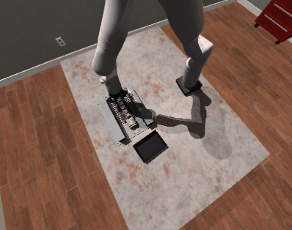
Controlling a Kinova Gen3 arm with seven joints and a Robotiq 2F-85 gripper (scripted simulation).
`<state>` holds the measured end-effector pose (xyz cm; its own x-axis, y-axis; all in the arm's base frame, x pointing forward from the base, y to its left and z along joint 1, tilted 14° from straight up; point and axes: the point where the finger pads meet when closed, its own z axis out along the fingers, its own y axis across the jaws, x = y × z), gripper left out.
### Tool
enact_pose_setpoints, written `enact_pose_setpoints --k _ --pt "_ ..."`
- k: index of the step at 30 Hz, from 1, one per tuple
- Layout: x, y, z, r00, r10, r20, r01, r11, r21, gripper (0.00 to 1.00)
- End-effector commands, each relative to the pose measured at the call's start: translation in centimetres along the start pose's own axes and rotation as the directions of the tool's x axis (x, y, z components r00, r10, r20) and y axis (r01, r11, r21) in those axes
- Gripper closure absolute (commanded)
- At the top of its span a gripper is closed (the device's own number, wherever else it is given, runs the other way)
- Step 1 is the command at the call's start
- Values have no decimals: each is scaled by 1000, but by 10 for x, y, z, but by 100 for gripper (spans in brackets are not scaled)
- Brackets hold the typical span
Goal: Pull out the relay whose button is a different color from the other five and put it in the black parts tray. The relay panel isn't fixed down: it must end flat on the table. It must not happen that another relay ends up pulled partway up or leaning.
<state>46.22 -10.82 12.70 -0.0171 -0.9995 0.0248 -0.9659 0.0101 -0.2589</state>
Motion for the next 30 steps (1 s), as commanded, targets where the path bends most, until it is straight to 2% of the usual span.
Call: enact_pose_setpoints --k 1,22,30 --pt "0 -1 -1 1000 0 0 0 1000 -4 100" --pt "0 -2 -1 1000 0 0 0 999 -41 100" --pt "0 -2 -1 1000 0 0 0 999 -37 100"
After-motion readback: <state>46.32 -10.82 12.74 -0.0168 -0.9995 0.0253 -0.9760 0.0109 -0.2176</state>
